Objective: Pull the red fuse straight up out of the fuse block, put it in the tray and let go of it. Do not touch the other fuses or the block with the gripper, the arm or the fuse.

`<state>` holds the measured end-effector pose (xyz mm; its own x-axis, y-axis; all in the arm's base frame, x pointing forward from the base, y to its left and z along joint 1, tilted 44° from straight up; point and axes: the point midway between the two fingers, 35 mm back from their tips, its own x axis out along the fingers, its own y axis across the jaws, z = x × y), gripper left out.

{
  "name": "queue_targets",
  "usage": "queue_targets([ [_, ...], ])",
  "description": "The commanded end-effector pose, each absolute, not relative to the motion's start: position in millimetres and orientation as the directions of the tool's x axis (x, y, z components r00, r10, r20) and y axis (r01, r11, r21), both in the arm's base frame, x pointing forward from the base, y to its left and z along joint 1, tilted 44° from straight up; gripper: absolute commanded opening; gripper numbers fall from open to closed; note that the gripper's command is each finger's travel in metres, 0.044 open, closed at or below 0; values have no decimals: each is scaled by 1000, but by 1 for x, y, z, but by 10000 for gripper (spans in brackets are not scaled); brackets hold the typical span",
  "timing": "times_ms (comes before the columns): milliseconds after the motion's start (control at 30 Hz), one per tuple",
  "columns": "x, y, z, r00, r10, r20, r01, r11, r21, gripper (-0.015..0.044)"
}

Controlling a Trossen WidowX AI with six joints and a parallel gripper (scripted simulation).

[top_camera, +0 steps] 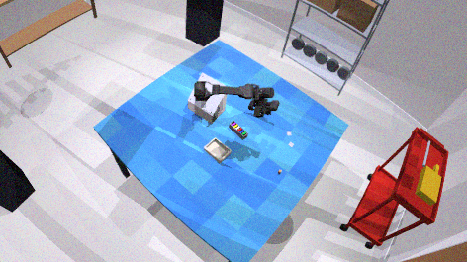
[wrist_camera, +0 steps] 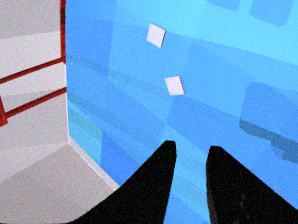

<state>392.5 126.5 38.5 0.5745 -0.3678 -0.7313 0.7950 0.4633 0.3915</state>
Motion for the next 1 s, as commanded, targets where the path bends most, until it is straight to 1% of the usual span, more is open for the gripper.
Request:
queue_targets([
  [0,365,64,12,397,-519,-757,917,263,301,69],
  [200,309,-11,-12,111,-669,-735,981,-46,190,69],
  [267,295,-25,-15,49,-691,-721,979,-110,172,69],
  [967,292,-33,-25,41,-694,-719,978,-118,169,69],
])
